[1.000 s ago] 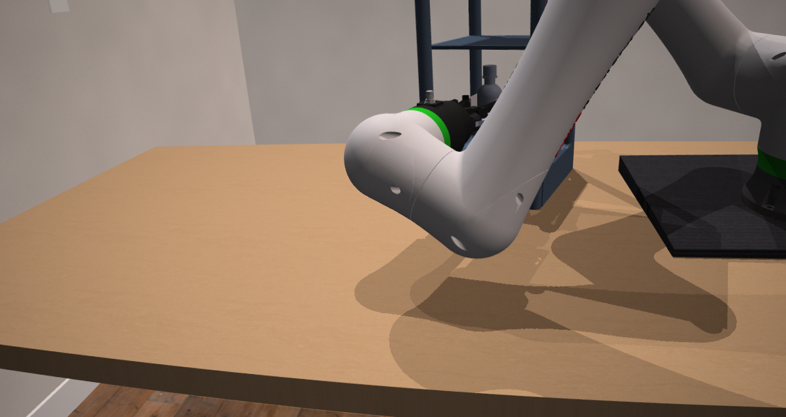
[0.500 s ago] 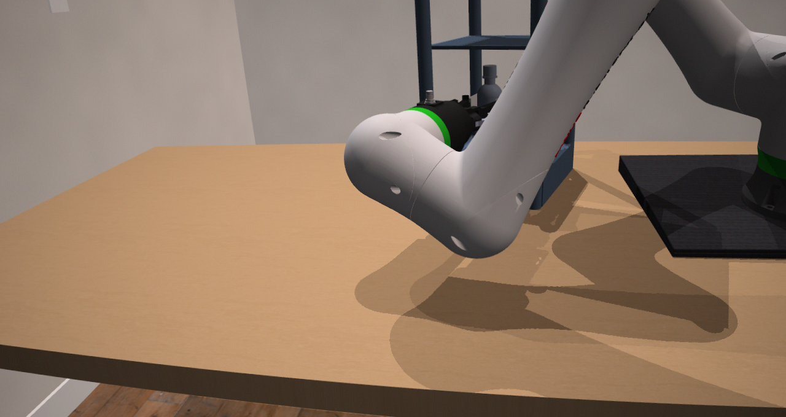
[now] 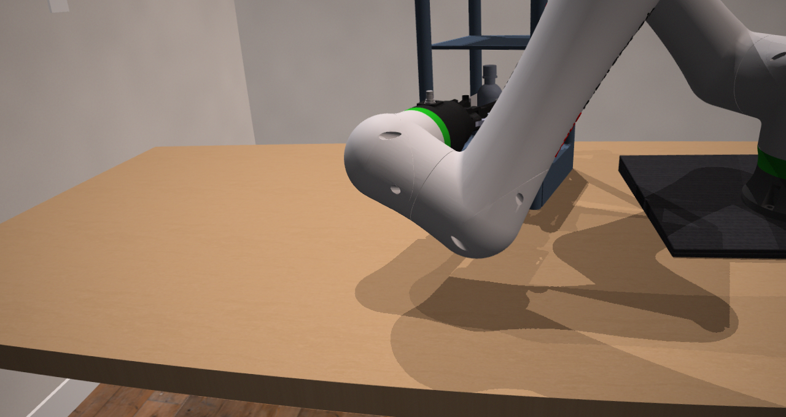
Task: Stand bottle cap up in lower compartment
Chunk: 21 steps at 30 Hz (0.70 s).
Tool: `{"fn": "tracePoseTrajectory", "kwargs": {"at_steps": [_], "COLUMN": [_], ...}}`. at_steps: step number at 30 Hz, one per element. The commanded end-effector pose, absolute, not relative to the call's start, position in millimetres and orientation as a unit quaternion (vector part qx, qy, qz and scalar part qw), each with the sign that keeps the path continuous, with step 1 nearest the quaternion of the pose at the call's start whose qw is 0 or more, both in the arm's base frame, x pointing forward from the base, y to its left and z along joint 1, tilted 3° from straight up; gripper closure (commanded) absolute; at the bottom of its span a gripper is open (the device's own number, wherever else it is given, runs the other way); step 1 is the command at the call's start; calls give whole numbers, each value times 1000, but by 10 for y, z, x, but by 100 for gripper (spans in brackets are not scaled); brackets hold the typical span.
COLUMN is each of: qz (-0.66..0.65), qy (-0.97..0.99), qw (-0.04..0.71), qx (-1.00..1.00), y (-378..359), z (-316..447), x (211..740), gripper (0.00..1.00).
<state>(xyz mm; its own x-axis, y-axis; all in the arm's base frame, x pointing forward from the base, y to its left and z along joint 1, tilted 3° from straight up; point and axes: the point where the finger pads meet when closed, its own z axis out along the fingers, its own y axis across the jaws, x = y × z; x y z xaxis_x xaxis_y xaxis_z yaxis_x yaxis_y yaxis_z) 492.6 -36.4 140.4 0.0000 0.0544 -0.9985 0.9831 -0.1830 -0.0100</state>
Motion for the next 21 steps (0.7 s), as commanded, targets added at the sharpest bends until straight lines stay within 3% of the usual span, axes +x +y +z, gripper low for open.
{"fn": "tracePoseTrajectory", "kwargs": {"at_steps": [1,2,3,5,6,21], "qz": [-531,-531,-531,-531,-531,-531], "qy": [466,466,466,466,466,466], "qw": [437,437,437,437,437,437], "qx": [556,556,556,556,556,556], "y": [-364,-364,-364,-364,-364,-365], "z": [1405,1405,1405,1405,1405,1430], "x": [4927,4927,4927,4927,4927,4927], "gripper": [77,77,70,70,62,62]}}
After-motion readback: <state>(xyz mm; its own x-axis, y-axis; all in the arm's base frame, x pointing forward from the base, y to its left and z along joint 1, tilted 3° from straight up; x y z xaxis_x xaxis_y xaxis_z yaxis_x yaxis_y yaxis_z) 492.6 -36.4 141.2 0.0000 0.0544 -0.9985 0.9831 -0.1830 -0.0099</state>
